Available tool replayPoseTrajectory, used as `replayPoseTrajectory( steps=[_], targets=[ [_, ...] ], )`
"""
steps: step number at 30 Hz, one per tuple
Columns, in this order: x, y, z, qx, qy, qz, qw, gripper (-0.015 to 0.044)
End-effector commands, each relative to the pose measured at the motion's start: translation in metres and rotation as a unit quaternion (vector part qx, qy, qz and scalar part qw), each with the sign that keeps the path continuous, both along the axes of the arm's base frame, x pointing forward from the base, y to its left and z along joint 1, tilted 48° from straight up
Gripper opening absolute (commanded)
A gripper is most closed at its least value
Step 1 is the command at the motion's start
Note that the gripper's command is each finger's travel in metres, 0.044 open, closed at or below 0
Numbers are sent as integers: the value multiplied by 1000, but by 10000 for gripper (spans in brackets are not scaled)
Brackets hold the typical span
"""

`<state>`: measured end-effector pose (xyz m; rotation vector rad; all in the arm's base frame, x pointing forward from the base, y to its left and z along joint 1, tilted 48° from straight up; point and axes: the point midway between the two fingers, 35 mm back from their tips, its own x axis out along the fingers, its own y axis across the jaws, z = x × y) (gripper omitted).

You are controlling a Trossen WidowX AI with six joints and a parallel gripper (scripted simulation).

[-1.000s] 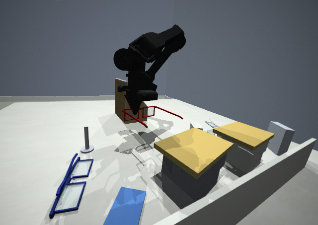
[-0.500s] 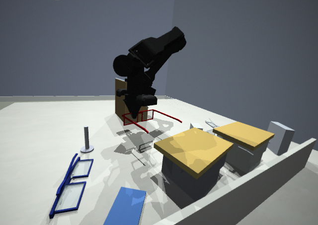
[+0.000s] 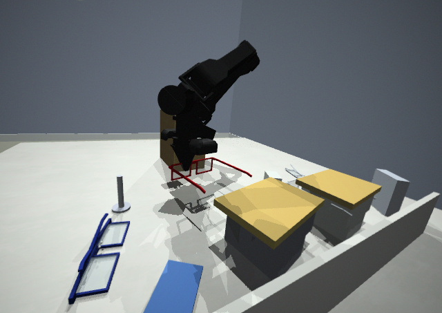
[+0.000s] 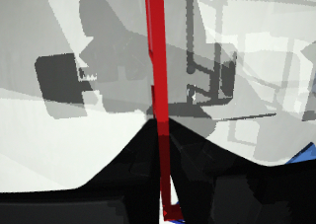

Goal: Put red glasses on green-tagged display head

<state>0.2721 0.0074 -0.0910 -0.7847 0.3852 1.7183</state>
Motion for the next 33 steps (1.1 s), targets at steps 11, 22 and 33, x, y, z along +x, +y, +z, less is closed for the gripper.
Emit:
replayPoseTrajectory(
  steps=[11, 22, 33],
  targets=[
    [1, 9, -6, 3, 2, -4, 1000, 0],
    [13, 13, -5, 3, 2, -4, 1000, 0],
    [26, 17, -3, 4, 1, -4, 1000, 0]
  ],
)
